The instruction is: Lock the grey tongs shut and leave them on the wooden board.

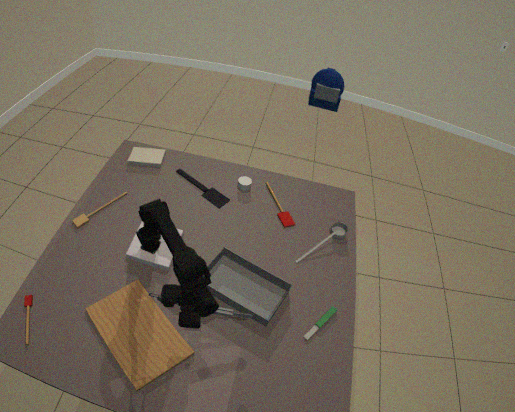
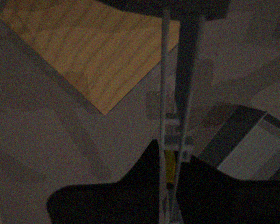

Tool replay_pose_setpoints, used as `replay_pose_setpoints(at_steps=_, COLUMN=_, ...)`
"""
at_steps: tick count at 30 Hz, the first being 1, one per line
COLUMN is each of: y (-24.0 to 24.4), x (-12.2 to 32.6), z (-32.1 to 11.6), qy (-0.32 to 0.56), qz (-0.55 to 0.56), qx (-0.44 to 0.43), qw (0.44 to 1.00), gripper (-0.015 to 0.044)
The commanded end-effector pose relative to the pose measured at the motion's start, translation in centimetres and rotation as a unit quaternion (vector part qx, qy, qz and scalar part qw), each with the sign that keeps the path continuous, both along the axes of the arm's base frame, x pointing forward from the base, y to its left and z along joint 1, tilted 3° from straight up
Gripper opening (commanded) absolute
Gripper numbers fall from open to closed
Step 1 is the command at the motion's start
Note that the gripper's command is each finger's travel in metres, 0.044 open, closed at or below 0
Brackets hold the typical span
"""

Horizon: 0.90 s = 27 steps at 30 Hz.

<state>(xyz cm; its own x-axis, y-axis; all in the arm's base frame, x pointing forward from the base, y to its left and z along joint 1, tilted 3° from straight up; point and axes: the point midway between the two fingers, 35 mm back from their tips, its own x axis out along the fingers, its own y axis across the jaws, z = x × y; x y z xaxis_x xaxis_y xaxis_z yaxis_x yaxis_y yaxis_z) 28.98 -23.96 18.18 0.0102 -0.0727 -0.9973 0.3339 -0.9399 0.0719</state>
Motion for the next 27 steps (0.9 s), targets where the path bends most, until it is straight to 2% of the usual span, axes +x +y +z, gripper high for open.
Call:
replay_pose_setpoints(at_steps=1, y=-0.2, x=-0.2, z=0.4, qy=-0.008, qz=-0.016, qx=-0.002, qw=1.000, gripper=-0.0150)
replay_pose_setpoints(at_steps=7, y=-1.1, x=-1.2, z=0.4, qy=-0.010, qz=-0.051, qx=-0.001, qw=0.999, gripper=-0.0150)
replay_pose_setpoints(at_steps=16, y=-4.6, x=-5.6, z=0.5, qy=-0.020, qz=-0.201, qx=0.000, qw=0.979, gripper=-0.0150)
replay_pose_setpoints(at_steps=27, y=-7.8, x=-11.4, z=0.7, qy=-0.031, qz=-0.374, qx=0.001, qw=0.927, gripper=-0.0150)
